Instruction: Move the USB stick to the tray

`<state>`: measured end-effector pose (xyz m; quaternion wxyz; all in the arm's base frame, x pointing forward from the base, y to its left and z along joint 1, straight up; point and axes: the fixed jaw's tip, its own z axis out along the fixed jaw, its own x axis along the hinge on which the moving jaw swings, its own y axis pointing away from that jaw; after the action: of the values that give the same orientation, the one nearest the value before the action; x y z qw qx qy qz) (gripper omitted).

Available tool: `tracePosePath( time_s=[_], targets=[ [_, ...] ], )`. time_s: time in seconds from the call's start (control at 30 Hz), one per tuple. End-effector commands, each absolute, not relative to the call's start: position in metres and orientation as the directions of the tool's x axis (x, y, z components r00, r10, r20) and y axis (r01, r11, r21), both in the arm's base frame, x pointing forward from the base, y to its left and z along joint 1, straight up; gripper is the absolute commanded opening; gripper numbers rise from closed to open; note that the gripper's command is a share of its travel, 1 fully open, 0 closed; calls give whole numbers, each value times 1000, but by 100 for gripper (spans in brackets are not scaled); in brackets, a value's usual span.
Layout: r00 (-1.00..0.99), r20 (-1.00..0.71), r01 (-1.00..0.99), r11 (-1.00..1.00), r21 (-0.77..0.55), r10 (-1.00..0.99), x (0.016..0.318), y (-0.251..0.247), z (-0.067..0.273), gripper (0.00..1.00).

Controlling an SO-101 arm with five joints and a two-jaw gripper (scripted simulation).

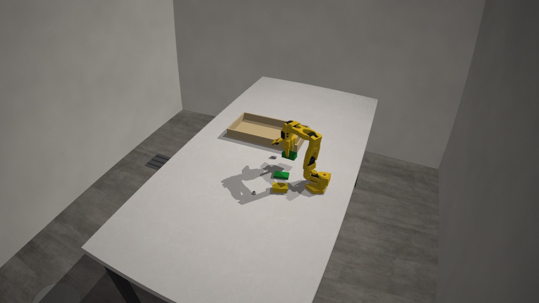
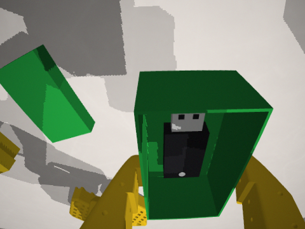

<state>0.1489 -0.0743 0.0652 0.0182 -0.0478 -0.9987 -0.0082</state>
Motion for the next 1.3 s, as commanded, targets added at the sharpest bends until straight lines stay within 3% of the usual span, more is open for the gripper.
tracePosePath(
  time_s=[0.0,0.07,0.23,0.4,1.27],
  targets=[
    [-931,0,364,931,0,364,152,-102,71,20],
    [-931,0,364,931,0,364,152,-102,71,20],
    [-756,0,655,756,0,655,144,-132,71,20],
    [-607,0,795,607,0,795,136,-151,70,20],
    [-574,0,819,574,0,819,134,-155,70,20]
  ],
)
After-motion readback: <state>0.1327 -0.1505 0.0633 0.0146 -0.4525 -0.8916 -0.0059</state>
